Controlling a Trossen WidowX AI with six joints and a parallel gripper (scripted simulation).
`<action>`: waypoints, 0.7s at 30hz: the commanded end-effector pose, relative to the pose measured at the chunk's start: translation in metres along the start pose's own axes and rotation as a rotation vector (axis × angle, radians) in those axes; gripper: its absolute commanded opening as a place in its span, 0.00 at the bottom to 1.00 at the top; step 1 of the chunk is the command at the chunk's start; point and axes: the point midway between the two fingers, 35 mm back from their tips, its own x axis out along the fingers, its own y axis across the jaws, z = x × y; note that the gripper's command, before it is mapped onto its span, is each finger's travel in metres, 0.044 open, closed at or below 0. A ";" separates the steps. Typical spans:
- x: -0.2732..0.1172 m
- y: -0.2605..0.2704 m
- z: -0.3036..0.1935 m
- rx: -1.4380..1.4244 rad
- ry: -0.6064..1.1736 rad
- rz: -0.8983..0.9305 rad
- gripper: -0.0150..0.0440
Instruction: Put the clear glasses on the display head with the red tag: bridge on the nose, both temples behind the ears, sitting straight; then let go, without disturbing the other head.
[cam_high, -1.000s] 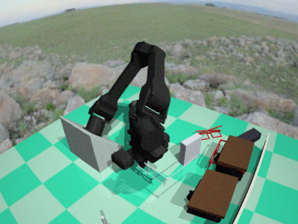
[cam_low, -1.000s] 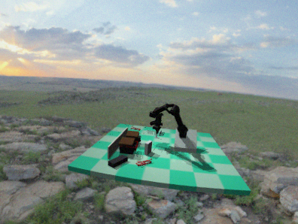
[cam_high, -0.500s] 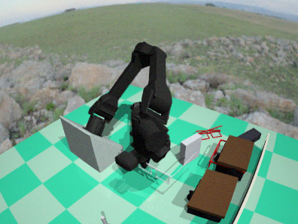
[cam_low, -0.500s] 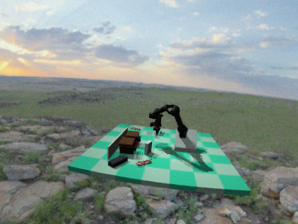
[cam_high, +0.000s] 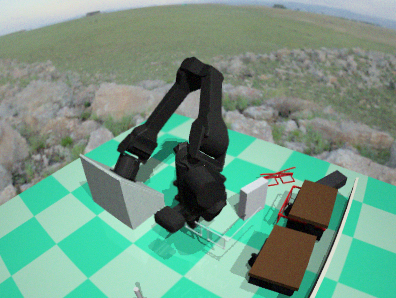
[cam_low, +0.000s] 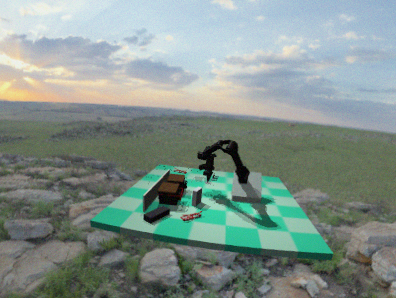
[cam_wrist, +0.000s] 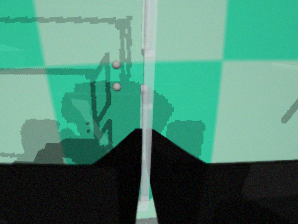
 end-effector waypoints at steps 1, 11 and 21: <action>0.004 0.000 -0.001 0.006 0.000 0.005 0.25; 0.014 0.000 0.000 0.007 -0.001 0.004 0.25; 0.023 0.000 0.001 0.007 -0.001 0.004 0.25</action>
